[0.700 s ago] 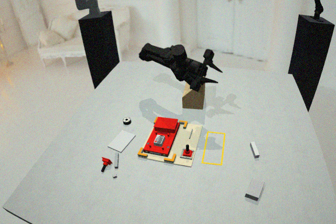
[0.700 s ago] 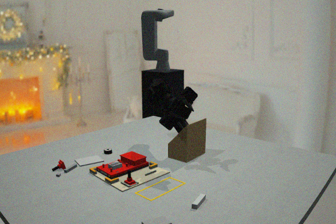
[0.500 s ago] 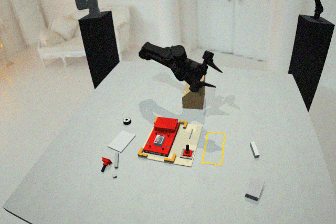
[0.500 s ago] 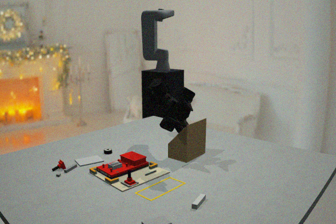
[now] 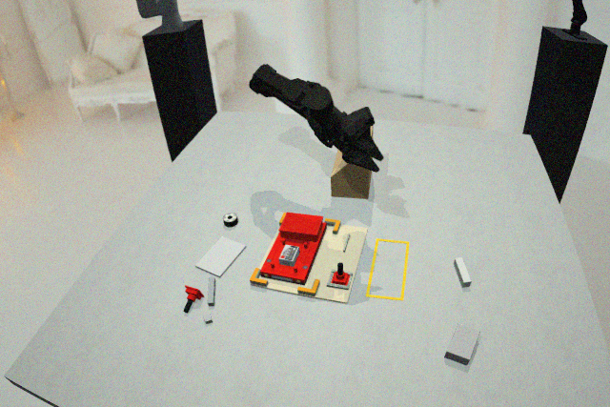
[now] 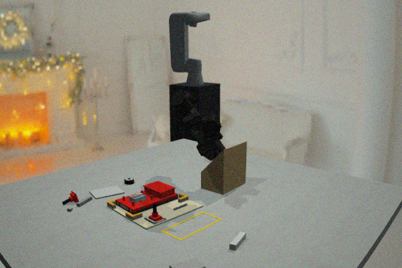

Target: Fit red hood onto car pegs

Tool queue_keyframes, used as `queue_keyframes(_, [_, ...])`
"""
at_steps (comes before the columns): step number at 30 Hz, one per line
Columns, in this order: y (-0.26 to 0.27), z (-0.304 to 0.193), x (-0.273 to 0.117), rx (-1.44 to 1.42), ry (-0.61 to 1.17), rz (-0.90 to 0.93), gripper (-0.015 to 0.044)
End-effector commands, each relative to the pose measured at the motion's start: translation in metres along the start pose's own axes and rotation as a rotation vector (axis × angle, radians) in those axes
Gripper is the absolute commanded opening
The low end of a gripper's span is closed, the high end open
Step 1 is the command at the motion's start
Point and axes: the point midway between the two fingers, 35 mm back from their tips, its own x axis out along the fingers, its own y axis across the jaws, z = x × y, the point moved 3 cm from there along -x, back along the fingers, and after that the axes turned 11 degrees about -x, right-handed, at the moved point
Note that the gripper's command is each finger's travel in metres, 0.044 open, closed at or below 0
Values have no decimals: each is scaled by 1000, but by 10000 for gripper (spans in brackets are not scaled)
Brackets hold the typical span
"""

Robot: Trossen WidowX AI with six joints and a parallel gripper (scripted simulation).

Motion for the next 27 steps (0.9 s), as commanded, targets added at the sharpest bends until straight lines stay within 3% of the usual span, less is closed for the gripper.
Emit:
queue_keyframes(1, [0, -14, -2, 299, 62, 61, 440])
queue_keyframes(15, [13, -59, -9, 1321, 388, 165, 440])
queue_keyframes(27, [25, -96, -19, 2118, 792, 28, 440])
